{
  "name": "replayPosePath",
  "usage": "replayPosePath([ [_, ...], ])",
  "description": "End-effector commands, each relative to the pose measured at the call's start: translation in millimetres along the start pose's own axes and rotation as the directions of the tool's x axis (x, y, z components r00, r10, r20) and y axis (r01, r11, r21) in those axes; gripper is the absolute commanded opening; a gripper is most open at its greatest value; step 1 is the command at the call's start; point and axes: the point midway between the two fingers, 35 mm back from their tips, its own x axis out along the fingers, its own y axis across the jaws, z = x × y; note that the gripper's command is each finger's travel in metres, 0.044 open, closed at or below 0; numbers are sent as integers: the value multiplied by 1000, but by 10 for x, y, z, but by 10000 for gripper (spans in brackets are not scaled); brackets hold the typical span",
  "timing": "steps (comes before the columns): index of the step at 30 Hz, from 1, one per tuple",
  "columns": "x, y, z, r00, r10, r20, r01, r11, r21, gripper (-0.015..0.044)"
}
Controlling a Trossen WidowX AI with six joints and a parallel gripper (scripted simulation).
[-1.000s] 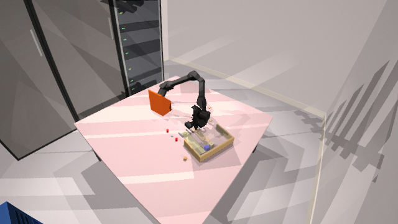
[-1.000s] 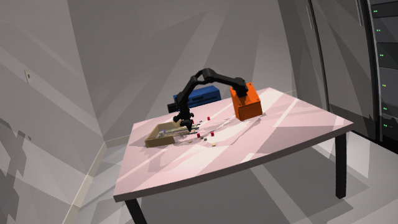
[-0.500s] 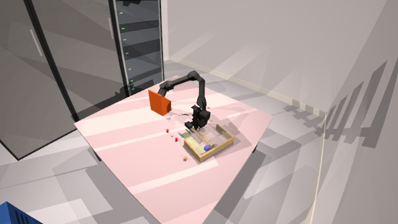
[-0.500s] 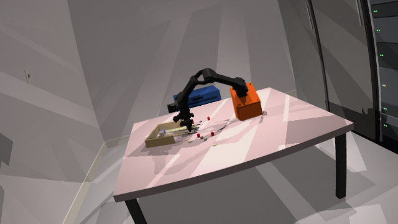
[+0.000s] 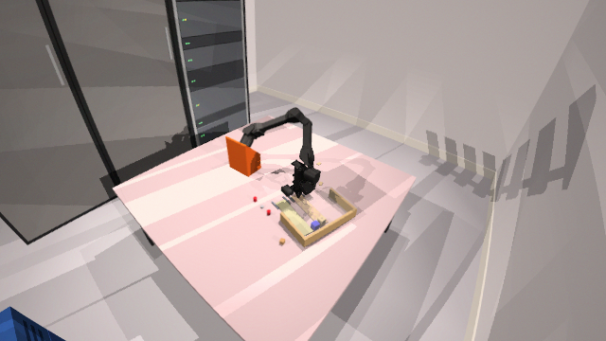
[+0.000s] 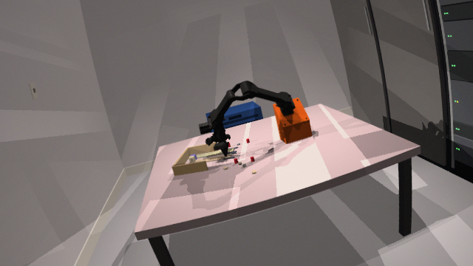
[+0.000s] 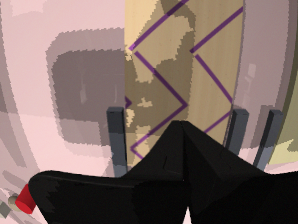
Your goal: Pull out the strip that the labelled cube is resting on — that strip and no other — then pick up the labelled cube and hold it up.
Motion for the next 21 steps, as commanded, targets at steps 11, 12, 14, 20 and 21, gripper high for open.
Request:
replayPosePath([
  [11,31,15,13,1000,4,-1,-4,1000,1,0],
  [12,32,15,14,1000,4,-1,-4,1000,1,0],
  [14,34,16,18,1000,4,-1,-4,1000,1,0],
  [20,36,12,-28,1000,4,-1,-4,1000,1,0],
  [21,37,10,-44,1000,4,-2,-4,1000,2,0],
])
